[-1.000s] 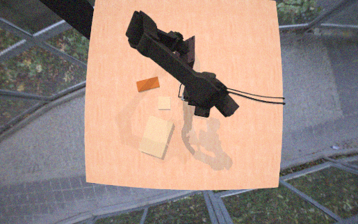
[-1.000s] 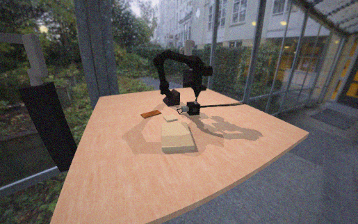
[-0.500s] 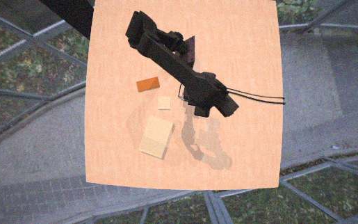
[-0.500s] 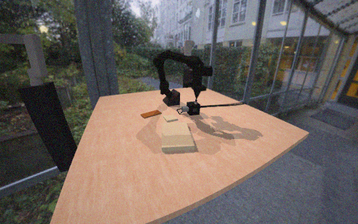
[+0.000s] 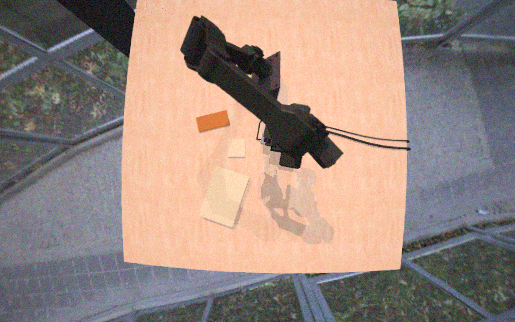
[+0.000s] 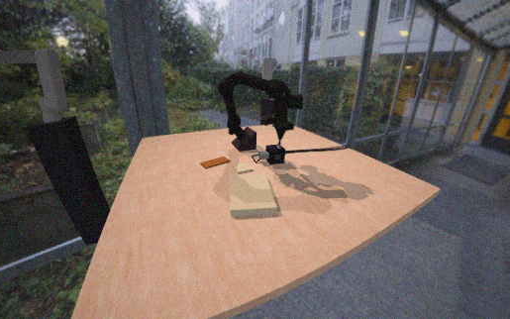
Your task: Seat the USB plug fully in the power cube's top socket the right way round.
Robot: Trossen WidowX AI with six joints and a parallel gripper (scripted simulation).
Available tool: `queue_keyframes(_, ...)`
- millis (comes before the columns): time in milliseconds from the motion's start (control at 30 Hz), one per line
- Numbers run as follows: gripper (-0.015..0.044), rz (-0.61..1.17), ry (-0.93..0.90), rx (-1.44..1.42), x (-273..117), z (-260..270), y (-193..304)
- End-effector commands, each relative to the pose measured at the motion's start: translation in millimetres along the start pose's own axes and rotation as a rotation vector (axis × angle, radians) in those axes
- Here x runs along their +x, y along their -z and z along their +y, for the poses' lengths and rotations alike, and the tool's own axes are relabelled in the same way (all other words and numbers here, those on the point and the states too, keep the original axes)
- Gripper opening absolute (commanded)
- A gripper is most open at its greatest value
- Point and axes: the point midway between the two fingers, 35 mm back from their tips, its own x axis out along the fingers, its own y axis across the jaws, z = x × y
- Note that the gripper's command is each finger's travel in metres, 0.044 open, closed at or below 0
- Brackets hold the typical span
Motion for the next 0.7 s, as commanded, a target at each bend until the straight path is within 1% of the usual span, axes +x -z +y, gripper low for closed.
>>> queue_keyframes(0, 0.0, -0.002, 0.0, -0.005, 1.1, -0.4, -0.4)
queue_keyframes(667, 0.0, -0.002, 0.0, -0.005, 3.5, -0.4, -0.6)
